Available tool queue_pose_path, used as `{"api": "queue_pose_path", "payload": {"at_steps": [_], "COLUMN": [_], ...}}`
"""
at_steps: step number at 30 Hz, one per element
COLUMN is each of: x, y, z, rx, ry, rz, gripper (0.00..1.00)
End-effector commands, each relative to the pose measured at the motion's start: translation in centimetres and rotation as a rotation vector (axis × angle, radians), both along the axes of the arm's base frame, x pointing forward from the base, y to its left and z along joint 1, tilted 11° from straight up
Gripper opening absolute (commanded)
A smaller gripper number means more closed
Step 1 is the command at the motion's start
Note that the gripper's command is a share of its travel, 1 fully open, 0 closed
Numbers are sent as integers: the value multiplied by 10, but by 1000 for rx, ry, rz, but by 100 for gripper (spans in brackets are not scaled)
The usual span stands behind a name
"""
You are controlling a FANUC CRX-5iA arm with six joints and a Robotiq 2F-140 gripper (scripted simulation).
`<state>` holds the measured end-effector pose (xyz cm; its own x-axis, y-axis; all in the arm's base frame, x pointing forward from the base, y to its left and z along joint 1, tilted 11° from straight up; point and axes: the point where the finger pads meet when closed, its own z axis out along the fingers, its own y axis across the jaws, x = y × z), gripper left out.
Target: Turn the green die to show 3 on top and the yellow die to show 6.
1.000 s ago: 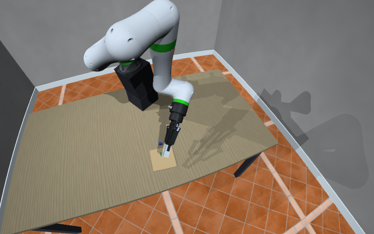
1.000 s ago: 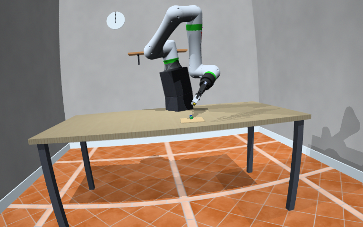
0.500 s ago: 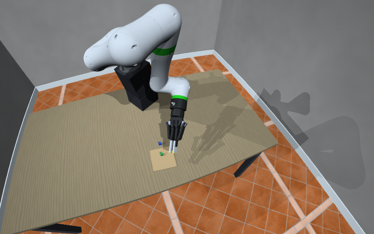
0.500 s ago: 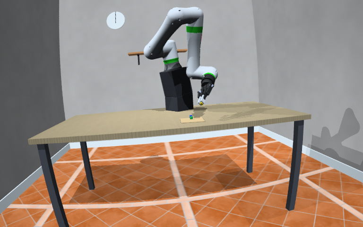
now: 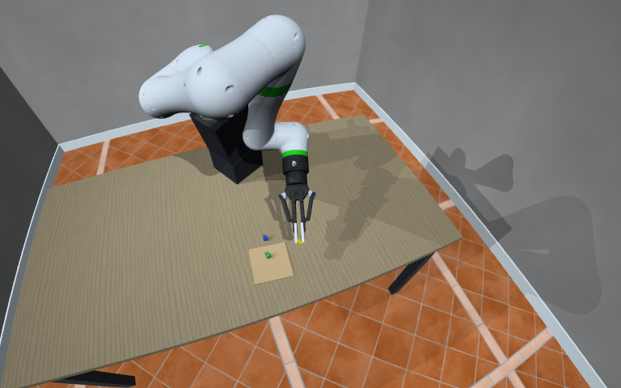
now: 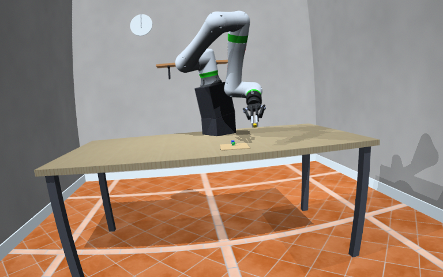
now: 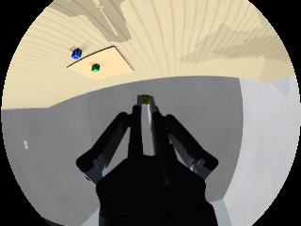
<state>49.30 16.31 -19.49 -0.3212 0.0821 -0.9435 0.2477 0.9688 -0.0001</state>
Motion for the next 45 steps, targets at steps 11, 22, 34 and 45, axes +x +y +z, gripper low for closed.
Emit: {"api": "queue_pose_path", "payload": {"at_steps": [11, 22, 34, 45], "x": [-15, -13, -9, -4], "y": [18, 17, 11, 6], "z": [-4, -12, -46, -78], "rx": [-140, -142, -142, -142], "ry": [49, 49, 49, 49], "rz": [134, 136, 136, 136], "gripper": [7, 7, 7, 7]}}
